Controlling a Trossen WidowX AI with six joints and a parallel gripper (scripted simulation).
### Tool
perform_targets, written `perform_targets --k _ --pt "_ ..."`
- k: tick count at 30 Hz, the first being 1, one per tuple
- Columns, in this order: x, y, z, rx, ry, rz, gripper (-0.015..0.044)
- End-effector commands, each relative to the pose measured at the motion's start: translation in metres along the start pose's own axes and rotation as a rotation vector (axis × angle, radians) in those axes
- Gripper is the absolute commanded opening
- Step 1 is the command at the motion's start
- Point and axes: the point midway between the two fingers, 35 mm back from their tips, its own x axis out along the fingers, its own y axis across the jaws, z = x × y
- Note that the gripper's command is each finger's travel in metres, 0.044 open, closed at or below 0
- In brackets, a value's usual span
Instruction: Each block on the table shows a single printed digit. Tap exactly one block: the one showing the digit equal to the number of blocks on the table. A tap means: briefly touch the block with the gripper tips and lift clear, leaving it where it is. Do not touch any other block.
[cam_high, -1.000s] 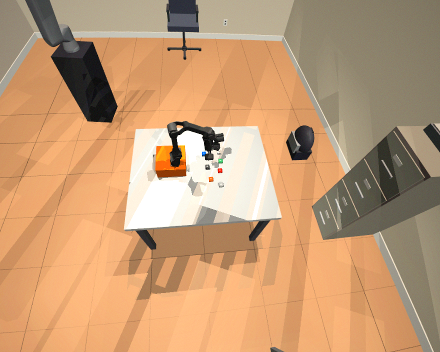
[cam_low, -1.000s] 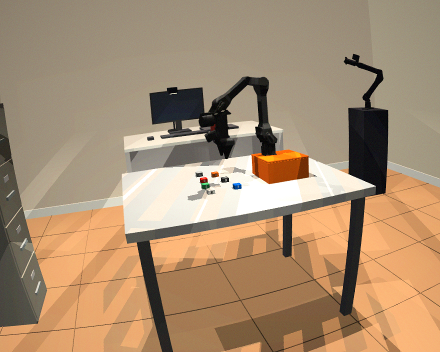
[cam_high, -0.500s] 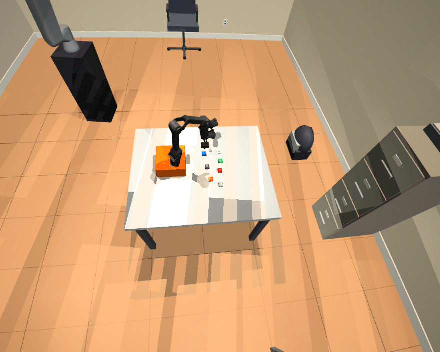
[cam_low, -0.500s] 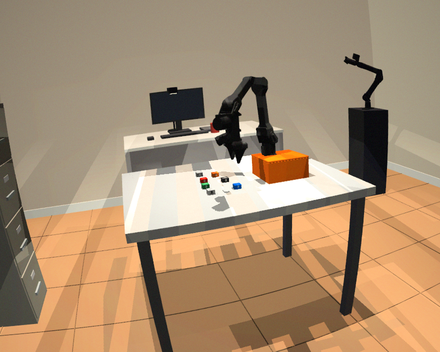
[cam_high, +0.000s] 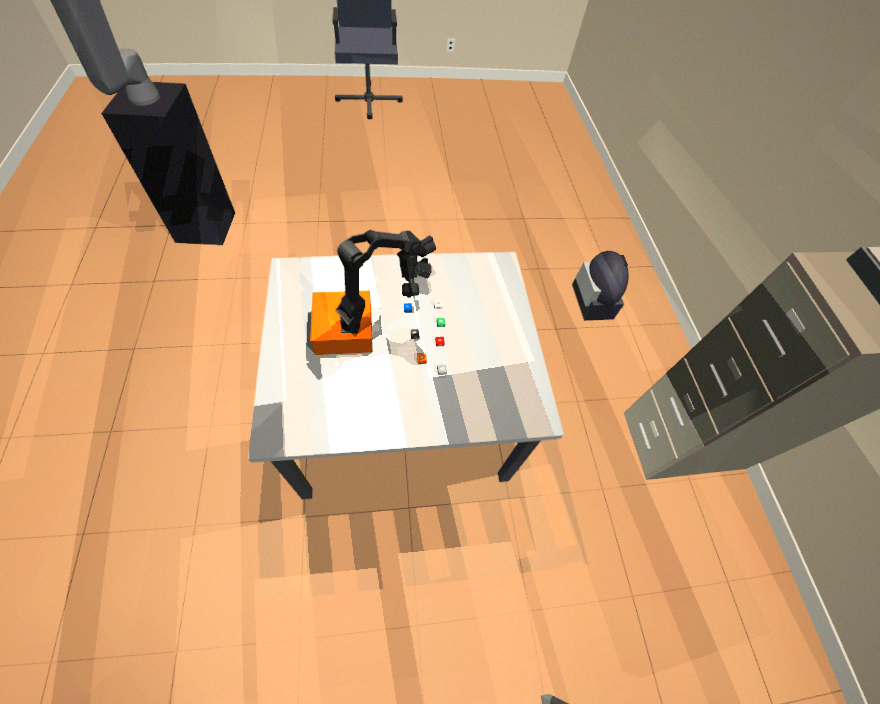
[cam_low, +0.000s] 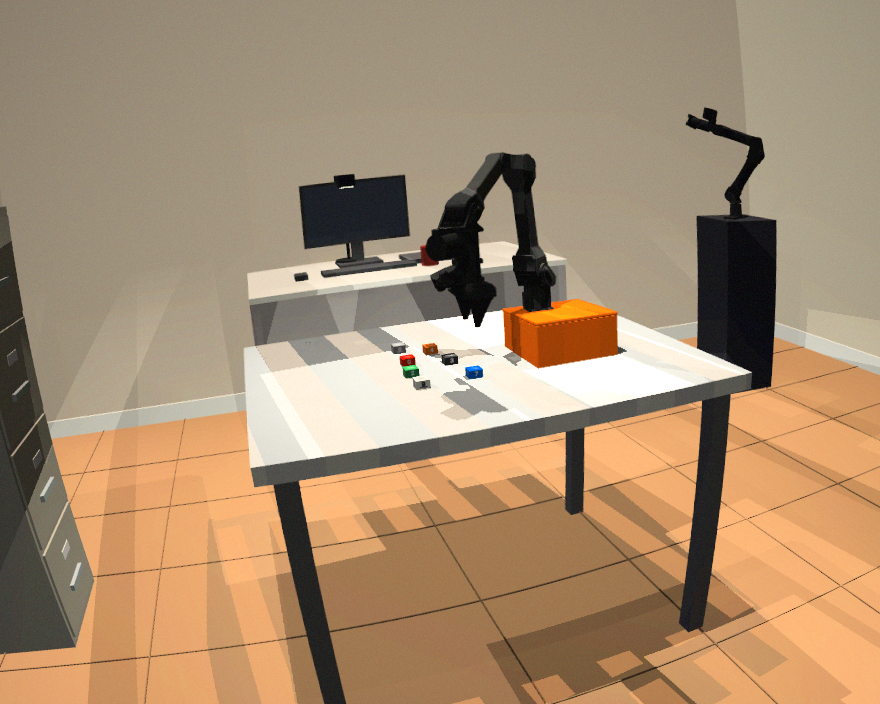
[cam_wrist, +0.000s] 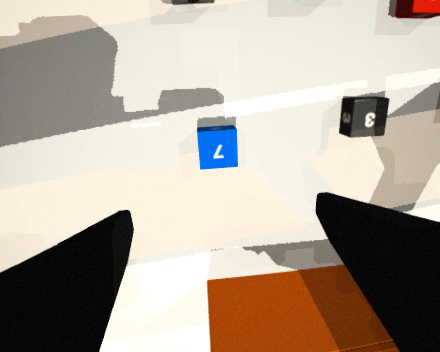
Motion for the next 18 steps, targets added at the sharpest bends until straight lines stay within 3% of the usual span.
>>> perform_targets --k 1,6,14,18 --pt "0.003 0.001 0.0 0.004 0.0 0.0 0.0374" --pt "0.078 0.0 0.0 0.004 0.0 -0.001 0.0242" --pt "0.081 0.0 0.0 0.004 0.0 -0.001 0.0032" --pt "0.081 0.0 0.0 0.004 0.0 -0.001 0.002"
